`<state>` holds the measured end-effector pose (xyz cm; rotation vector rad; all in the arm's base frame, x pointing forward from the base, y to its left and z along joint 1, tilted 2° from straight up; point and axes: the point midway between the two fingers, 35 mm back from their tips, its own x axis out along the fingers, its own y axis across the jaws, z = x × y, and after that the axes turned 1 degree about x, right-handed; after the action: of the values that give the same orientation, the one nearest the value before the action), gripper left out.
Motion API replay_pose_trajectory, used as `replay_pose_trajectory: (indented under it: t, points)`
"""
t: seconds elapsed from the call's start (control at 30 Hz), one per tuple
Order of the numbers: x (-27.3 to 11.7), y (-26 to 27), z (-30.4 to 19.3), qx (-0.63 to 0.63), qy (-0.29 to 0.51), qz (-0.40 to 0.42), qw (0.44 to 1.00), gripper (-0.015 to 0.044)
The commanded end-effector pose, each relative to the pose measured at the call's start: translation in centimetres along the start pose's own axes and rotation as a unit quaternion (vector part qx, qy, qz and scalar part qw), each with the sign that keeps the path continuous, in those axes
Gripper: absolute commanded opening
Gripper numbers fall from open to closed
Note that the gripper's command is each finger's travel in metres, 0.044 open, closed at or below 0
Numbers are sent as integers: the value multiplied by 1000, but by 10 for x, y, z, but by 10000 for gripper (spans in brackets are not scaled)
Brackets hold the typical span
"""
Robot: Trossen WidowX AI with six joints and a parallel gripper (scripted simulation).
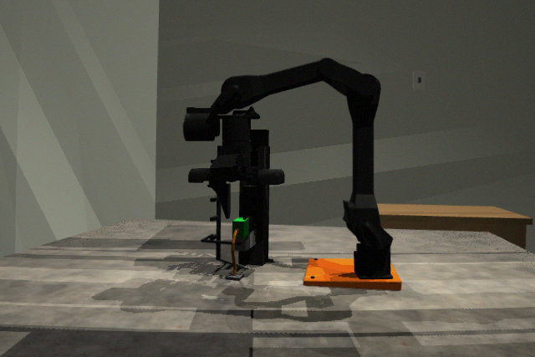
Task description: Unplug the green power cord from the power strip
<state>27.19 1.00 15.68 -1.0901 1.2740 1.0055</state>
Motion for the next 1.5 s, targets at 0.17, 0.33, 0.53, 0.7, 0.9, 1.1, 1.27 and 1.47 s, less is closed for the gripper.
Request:
replay_pose_trajectory:
  t: [0.17,0.33,0.53,0.7,0.9,1.1,1.27,1.47]
  points:
    - [-5,-1,-3,-6,-6,-4,1000,160]
    - [-5,-2,-11,-6,-6,-4,1000,160]
    - [-5,-3,-21,-6,-5,-4,1000,160]
    - [-4,-4,-29,-6,-5,-4,1000,160]
    - [-4,-4,-34,-6,-5,-4,1000,160]
    - [3,-4,-34,-6,-5,-4,1000,160]
    - [8,-4,-33,-6,-5,-4,1000,160]
    - [5,-4,-34,-4,-2,-3,1000,42]
